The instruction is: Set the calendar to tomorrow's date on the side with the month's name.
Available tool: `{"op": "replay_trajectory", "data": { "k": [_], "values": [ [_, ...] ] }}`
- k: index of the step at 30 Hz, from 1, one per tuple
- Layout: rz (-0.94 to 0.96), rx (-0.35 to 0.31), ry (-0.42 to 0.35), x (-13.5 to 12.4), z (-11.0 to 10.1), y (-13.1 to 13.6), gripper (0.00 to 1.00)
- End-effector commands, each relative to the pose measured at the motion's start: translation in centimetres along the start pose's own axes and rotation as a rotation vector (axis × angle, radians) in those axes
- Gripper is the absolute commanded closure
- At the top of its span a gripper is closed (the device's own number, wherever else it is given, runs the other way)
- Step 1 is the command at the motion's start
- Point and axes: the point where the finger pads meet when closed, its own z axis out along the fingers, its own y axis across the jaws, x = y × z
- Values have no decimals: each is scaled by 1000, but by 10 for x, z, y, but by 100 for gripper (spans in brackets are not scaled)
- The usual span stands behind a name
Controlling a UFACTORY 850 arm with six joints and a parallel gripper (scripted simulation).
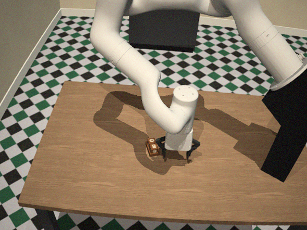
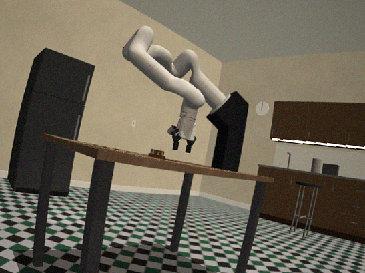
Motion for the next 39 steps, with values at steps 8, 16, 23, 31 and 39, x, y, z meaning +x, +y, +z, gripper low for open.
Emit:
{"op": "replay_trajectory", "data": {
  "k": [8, 16, 23, 31, 39],
  "values": [
    [0, 0, -1, 16, 0, 5, 0],
    [0, 0, -1, 32, 0, 9, 0],
    [0, 0, -1, 33, 2, 9, 0],
    [0, 0, -1, 33, 7, 9, 0],
    [0, 0, -1, 33, 9, 9, 0]
  ]
}}
